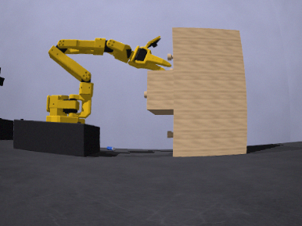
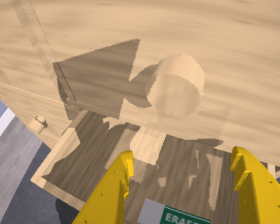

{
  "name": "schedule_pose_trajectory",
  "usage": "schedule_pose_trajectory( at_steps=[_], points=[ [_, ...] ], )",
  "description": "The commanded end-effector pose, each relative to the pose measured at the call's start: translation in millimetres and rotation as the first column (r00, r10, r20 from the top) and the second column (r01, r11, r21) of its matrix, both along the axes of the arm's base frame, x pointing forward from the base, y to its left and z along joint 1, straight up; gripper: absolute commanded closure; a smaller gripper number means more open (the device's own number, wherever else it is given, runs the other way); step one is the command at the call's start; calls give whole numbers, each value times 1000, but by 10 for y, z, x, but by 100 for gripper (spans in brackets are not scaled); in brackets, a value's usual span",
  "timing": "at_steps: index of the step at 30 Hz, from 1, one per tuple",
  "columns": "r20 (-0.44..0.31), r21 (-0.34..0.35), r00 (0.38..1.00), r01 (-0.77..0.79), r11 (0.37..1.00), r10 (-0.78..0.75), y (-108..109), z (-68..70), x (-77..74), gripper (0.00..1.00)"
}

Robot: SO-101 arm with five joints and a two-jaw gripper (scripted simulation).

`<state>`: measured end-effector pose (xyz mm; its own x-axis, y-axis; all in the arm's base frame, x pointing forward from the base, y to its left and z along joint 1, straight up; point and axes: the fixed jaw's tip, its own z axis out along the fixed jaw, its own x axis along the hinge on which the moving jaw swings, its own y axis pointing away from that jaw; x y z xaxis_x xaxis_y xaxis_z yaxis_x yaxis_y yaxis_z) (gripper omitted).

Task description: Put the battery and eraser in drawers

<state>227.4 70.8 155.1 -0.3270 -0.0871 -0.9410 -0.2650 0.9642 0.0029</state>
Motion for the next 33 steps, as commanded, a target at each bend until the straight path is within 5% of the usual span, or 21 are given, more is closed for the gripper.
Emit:
schedule_pose_trajectory(
  at_steps=[1, 7, 26, 33],
  points=[
    [-3, -11, 1000, -6, 1000, 6, 4, 100, -4, 69],
    [-1, -17, 1000, -8, 1000, 8, 2, 234, -13, 69],
    [-1, -17, 1000, -8, 1000, 8, 2, 234, -13, 69],
    [-1, -18, 1000, -30, 999, 30, 4, 291, -185, 69]
  ],
)
